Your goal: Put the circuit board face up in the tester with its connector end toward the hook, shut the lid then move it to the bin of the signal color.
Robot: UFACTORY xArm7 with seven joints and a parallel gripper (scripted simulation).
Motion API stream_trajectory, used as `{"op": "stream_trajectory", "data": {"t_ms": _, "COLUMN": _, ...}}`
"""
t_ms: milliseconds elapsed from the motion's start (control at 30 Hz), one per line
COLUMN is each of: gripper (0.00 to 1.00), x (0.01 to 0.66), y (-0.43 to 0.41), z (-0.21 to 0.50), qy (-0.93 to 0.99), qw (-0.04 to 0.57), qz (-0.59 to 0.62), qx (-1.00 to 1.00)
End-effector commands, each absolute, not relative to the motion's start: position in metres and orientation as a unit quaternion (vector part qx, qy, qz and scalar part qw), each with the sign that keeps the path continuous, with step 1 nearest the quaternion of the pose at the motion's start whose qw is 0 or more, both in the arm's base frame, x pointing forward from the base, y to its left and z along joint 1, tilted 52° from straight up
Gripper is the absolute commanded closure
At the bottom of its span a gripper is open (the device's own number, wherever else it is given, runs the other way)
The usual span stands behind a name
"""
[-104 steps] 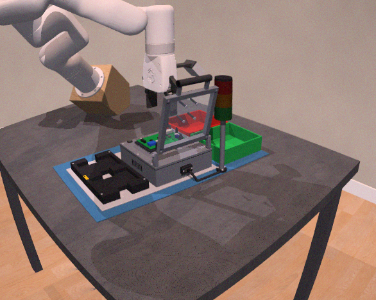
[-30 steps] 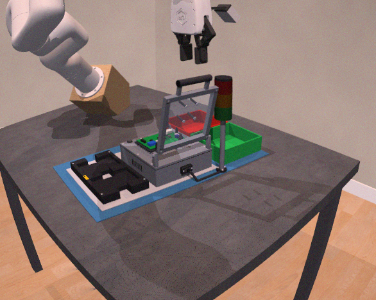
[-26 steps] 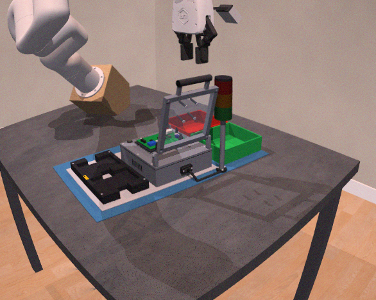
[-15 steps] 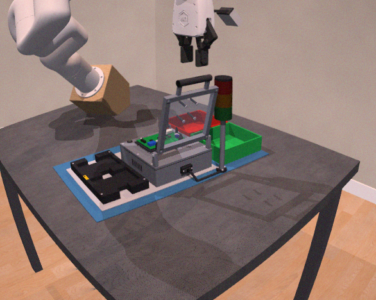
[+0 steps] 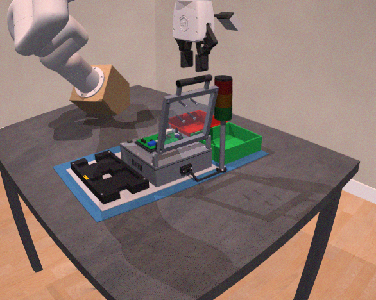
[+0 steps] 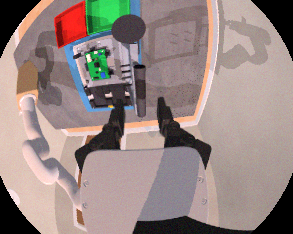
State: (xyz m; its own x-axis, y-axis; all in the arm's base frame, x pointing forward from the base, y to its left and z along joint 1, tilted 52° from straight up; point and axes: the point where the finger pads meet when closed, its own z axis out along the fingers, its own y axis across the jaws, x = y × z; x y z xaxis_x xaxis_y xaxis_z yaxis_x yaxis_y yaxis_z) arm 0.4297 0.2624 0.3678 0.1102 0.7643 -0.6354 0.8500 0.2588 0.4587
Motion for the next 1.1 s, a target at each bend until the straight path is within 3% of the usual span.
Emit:
{"op": "stream_trajectory", "data": {"t_ms": 0, "gripper": 0.49, "x": 0.429, "y": 0.264, "z": 0.369, "qy": 0.666, "qw": 0.433, "qz": -0.047, "qx": 0.606}}
{"op": "stream_trajectory", "data": {"t_ms": 1067, "gripper": 0.49, "x": 0.449, "y": 0.242, "z": 0.344, "qy": 0.666, "qw": 0.433, "qz": -0.047, "qx": 0.606}}
